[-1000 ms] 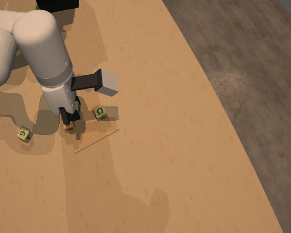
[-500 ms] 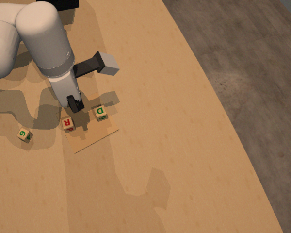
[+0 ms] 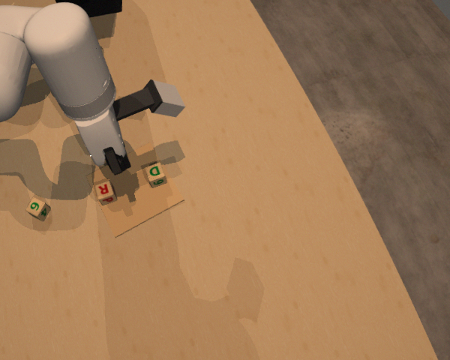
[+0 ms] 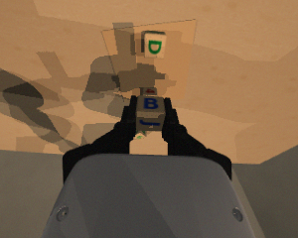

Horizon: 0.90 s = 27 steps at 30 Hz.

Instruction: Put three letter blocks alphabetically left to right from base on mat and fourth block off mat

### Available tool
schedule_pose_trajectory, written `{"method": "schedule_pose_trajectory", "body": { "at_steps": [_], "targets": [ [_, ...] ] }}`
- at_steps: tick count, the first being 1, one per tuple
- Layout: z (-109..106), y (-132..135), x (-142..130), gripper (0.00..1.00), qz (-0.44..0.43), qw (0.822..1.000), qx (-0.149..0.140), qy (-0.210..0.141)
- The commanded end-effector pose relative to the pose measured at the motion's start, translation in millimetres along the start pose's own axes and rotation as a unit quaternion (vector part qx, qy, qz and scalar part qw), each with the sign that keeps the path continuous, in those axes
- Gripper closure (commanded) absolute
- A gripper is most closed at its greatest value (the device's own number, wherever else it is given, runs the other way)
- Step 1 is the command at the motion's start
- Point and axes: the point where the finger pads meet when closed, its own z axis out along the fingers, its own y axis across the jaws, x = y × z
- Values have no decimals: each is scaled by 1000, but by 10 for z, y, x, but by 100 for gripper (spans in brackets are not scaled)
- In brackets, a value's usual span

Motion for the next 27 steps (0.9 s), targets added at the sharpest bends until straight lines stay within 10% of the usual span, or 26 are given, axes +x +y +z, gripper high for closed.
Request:
{"method": "schedule_pose_trajectory", "body": {
  "at_steps": [1,27],
  "targets": [
    [20,5,2,73,0,1000,-3,0],
    [665,19,4,73,0,1000,-4,0]
  ]
}}
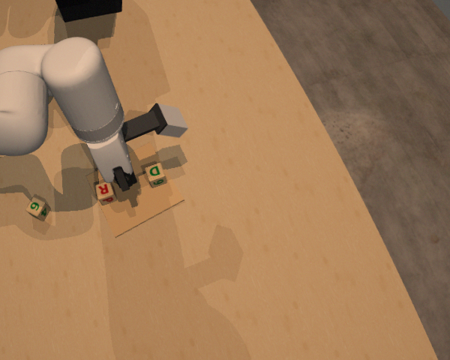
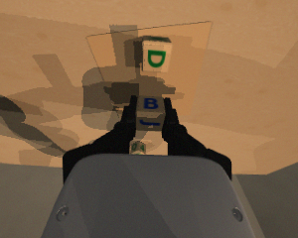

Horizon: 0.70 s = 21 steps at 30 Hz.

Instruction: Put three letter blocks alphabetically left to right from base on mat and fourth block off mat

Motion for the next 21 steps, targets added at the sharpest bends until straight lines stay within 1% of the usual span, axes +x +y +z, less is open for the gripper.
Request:
{"method": "schedule_pose_trajectory", "body": {
  "at_steps": [1,10,21],
  "targets": [
    [145,15,21,73,0,1000,-2,1],
    [363,19,22,73,0,1000,-2,1],
    [411,19,22,73,0,1000,-2,1]
  ]
}}
